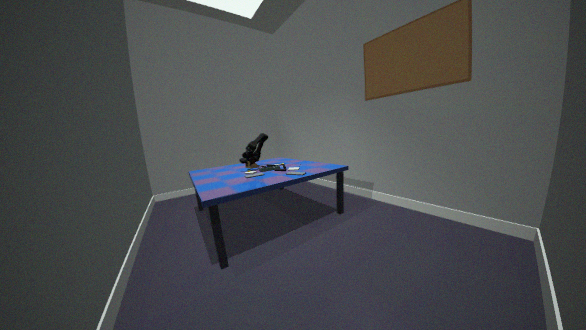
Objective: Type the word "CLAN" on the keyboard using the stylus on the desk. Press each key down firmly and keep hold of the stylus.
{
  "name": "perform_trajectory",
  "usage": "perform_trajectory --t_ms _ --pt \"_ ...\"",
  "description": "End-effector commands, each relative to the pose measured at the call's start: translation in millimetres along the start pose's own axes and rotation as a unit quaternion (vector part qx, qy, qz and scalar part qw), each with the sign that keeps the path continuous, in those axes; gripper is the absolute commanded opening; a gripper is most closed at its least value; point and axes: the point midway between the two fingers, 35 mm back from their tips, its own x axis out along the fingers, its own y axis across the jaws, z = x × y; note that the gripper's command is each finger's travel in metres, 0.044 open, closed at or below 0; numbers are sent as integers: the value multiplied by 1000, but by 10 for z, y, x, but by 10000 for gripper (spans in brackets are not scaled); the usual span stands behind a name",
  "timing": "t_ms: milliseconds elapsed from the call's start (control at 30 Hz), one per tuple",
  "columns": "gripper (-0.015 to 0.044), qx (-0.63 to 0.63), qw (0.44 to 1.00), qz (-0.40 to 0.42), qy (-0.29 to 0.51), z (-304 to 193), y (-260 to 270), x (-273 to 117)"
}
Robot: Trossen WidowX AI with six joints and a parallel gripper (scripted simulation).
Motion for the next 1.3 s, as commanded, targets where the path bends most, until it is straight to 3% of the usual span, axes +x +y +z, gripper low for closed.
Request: perform_trajectory --t_ms 0,1267 --pt "150 2 1000 4 -1 20 2 37" --pt "150 2 1000 4 -1 137 0 235"
